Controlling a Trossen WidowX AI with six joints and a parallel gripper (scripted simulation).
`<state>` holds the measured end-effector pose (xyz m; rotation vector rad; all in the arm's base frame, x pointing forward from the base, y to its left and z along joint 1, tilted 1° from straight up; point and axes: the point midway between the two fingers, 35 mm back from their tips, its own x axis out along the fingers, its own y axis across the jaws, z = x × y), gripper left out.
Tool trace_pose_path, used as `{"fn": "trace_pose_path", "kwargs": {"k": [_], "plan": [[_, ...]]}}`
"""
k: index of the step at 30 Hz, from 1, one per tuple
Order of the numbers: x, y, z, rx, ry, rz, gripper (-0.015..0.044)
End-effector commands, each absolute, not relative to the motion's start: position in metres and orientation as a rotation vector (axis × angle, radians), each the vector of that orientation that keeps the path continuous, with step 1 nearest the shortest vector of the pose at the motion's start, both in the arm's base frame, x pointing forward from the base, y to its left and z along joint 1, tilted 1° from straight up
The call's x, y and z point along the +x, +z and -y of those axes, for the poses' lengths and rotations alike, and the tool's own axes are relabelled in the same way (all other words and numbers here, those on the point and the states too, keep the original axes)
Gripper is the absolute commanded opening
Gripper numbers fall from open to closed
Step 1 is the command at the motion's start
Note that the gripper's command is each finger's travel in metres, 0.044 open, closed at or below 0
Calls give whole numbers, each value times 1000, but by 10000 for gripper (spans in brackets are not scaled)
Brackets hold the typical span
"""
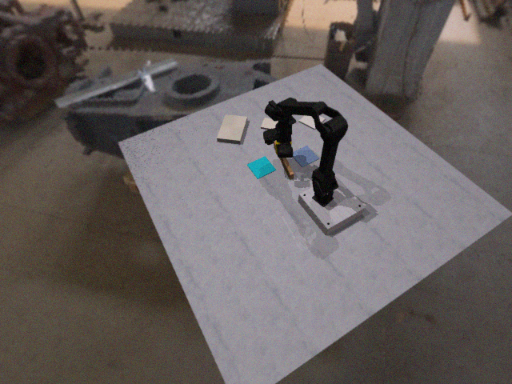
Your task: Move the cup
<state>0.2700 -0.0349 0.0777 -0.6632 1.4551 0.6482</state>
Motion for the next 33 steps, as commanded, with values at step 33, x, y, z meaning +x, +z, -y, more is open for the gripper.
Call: {"fn": "trace_pose_path", "kwargs": {"k": [33], "plan": [[305,81,-40,-656,651,-1453,0]]}}
